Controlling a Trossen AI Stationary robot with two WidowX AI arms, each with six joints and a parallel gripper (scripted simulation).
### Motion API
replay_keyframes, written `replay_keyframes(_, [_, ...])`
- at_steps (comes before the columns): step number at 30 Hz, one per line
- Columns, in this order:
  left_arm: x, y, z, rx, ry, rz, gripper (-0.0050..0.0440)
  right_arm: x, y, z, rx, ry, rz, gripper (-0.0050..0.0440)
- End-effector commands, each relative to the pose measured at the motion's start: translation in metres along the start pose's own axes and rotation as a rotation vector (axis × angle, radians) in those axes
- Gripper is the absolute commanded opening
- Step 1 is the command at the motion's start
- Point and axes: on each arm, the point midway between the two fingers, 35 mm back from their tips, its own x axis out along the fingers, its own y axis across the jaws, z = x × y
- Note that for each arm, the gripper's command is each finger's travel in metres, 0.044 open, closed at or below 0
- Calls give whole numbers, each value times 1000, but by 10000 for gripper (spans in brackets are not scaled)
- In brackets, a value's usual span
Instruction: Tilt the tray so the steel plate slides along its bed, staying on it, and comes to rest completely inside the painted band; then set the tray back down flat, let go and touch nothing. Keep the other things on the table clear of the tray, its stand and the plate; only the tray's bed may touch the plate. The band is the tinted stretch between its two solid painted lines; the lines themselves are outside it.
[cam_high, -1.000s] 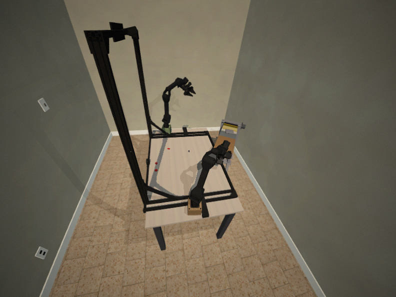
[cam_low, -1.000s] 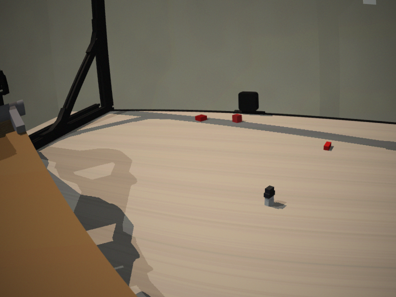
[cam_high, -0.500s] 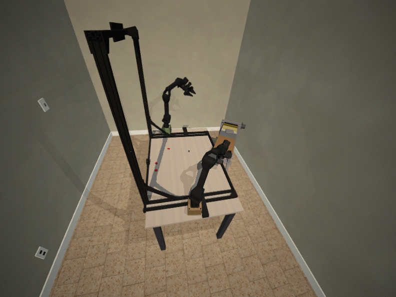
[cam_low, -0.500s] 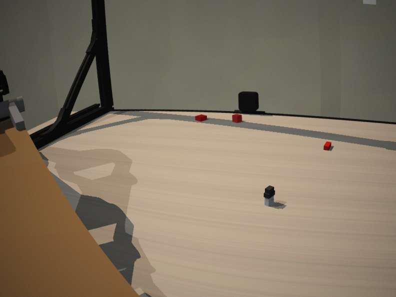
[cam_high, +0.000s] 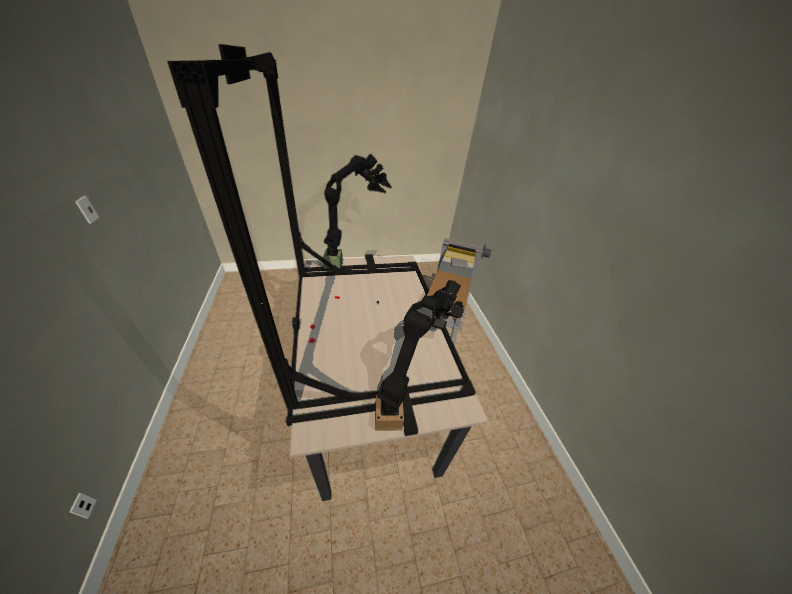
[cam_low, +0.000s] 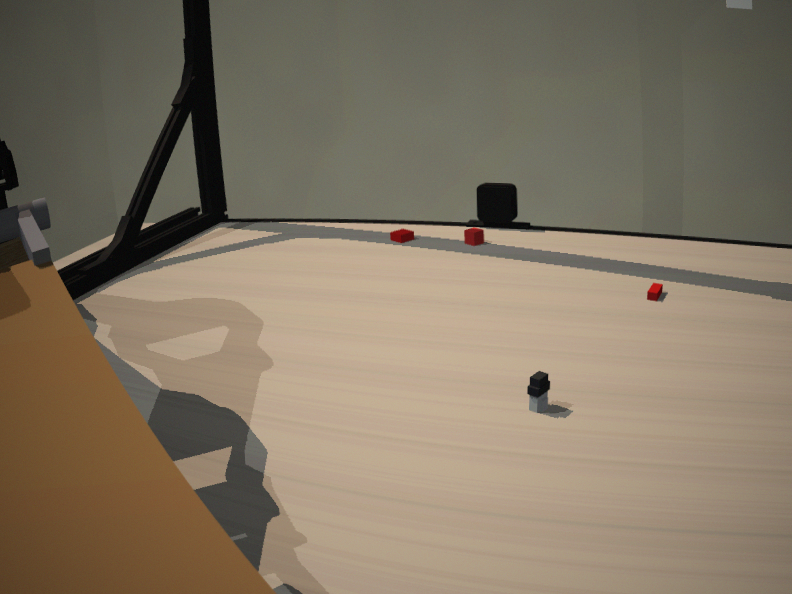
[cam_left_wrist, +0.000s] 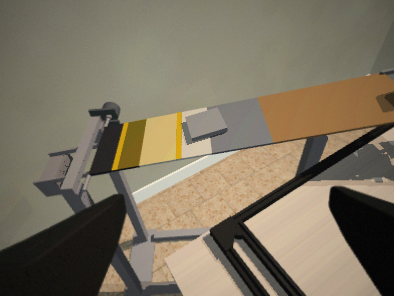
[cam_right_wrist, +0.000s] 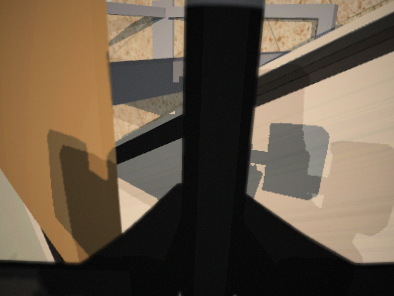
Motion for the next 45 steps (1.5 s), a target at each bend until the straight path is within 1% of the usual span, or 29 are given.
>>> replay_keyframes(1, [0,-1,0,1,-1,-2,440,-5,10,0,-1,-4,39,0])
replay_keyframes(18, [0,-1,0,1,-1,-2,440,-6,11,0,-1,-4,42,0])
replay_keyframes(37, [0,-1,0,1,-1,-2,440,-14,21,0,-2,-4,48,0])
replay_keyframes(45, [0,-1,0,1,-1,-2,440,-14,21,0,-2,-4,51,0])
